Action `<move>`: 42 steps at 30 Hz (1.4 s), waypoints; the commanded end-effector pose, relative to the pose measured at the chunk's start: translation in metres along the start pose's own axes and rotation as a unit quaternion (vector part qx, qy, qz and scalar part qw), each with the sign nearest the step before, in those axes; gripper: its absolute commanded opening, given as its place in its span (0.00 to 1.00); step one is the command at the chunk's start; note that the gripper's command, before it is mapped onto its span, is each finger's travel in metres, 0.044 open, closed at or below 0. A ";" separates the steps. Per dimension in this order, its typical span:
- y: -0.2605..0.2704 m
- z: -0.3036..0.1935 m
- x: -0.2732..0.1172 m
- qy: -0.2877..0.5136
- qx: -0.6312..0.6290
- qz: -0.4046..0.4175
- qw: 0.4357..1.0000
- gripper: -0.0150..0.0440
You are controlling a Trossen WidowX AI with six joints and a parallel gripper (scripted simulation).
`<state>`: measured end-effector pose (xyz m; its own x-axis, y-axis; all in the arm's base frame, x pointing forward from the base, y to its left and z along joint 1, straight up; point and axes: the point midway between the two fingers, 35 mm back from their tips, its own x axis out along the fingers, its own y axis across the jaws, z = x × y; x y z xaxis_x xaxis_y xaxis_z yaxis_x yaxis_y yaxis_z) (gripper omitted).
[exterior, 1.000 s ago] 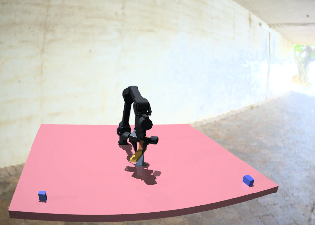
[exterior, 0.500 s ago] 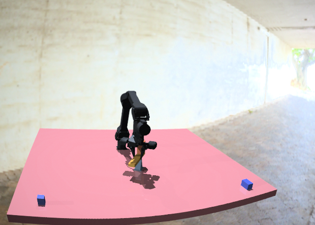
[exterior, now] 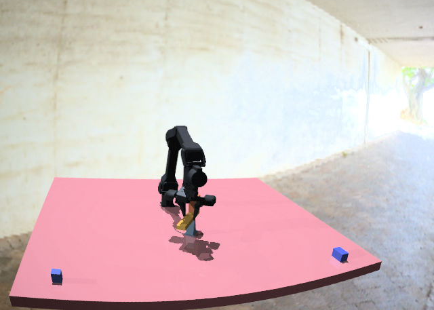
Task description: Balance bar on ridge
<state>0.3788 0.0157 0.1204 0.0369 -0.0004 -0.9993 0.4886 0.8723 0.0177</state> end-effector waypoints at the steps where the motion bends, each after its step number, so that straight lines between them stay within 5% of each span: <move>1: 0.000 0.000 0.000 0.000 0.000 0.000 1.000 0.54; 27: 0.000 0.000 0.000 0.000 0.000 0.000 1.000 0.57; 37: 0.000 0.000 0.000 0.000 0.000 0.000 1.000 1.00; 42: 0.001 0.002 -0.018 -0.005 0.000 0.003 1.000 1.00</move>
<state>0.3780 0.0156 0.1224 0.0317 -0.0007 -0.9995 0.4888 0.8723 0.0149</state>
